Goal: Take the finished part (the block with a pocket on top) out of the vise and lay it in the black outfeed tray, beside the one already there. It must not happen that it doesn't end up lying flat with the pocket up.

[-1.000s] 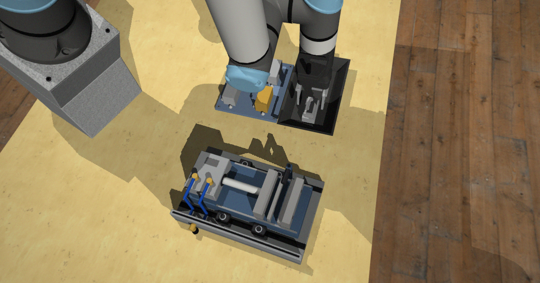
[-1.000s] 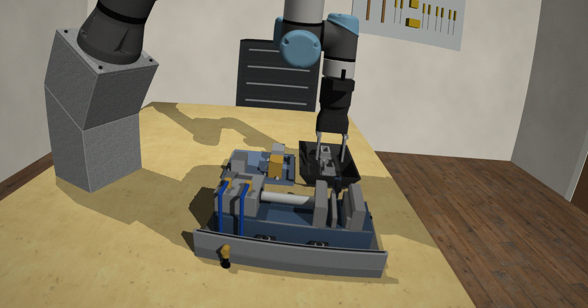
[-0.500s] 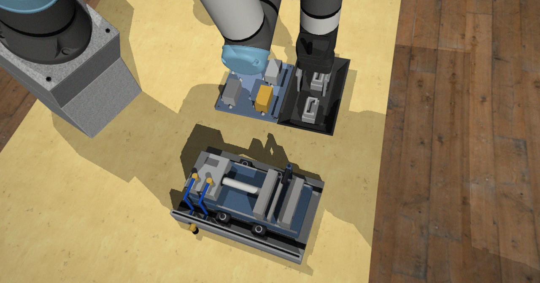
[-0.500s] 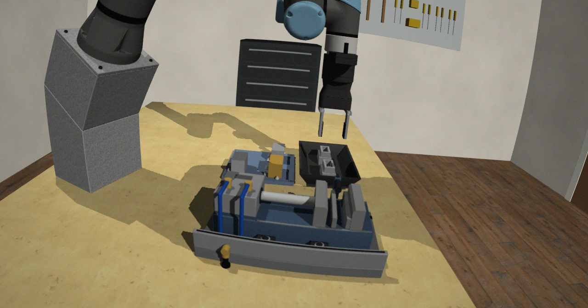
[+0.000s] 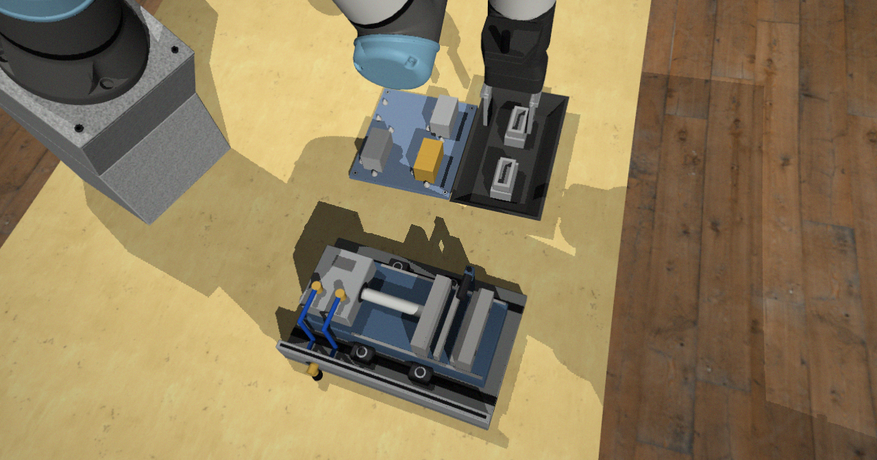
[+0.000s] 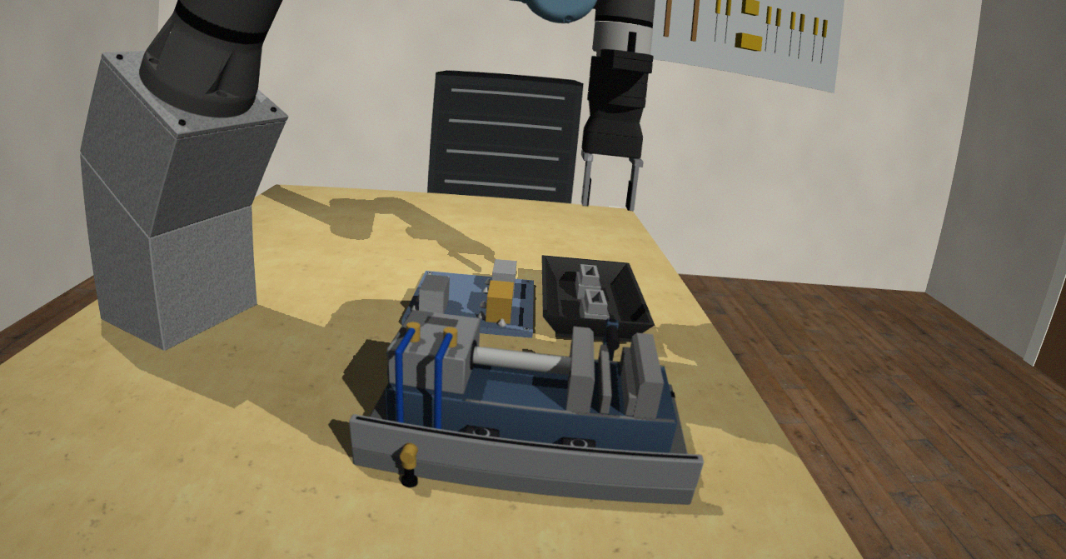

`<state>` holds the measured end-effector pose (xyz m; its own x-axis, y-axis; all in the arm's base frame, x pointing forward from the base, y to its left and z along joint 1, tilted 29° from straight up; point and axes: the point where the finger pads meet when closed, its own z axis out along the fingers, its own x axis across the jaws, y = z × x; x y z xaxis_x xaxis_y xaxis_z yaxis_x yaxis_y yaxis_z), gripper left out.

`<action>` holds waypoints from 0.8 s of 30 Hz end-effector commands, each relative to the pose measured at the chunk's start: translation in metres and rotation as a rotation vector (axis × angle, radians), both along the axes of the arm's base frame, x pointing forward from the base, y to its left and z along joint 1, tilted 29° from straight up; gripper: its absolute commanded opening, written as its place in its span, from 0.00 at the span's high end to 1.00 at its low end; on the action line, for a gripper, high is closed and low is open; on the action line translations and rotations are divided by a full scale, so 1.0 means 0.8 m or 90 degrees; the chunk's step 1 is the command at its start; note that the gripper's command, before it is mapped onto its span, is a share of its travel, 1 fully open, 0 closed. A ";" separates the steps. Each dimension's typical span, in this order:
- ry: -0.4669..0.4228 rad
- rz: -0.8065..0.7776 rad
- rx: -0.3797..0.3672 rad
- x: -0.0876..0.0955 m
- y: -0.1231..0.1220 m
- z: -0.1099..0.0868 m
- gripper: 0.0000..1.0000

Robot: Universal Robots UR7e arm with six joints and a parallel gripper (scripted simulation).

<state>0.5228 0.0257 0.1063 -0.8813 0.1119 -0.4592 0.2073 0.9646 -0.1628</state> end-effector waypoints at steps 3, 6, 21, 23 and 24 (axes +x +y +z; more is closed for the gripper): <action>0.000 0.000 0.000 -0.006 0.003 0.012 0.00; 0.000 0.000 0.000 -0.006 0.004 0.013 0.00; 0.000 0.000 0.000 -0.006 0.004 0.014 1.00; 0.000 0.000 0.000 -0.006 0.004 0.014 1.00; 0.000 0.000 0.000 -0.006 0.004 0.014 1.00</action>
